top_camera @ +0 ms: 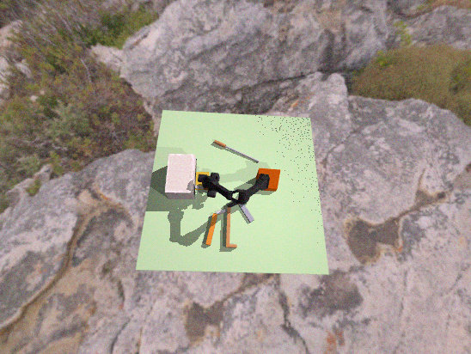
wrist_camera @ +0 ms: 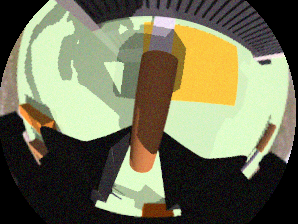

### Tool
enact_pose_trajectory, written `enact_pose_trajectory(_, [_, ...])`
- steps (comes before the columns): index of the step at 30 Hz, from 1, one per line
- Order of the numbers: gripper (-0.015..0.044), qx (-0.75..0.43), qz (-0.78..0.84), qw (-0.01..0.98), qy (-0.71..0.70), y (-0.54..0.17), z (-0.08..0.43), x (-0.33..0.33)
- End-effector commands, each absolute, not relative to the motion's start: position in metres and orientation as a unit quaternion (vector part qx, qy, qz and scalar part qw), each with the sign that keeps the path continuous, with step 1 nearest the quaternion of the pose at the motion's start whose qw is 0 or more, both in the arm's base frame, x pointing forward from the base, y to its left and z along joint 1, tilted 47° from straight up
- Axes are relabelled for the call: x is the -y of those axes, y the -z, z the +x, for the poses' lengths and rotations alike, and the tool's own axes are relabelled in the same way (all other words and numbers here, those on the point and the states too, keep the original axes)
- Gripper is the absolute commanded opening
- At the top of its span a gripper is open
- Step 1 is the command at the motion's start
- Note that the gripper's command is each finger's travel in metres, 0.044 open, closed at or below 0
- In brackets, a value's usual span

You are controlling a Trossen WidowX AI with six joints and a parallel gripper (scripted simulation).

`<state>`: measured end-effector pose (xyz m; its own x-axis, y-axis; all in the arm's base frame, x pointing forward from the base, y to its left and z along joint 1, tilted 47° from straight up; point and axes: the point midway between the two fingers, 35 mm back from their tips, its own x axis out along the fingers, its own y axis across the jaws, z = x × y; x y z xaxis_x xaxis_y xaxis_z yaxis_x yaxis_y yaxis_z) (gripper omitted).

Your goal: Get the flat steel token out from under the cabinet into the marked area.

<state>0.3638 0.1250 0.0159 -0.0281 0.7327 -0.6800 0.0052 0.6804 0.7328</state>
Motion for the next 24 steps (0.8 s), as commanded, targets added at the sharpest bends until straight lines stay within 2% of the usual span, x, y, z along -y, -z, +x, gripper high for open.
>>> enact_pose_trajectory(1, [0.0, -0.66, 0.282, 0.636, -0.283, -0.015, 0.357, -0.125])
enact_pose_trajectory(24, [0.0, -0.661, 0.282, 0.636, -0.283, -0.016, 0.335, -0.125])
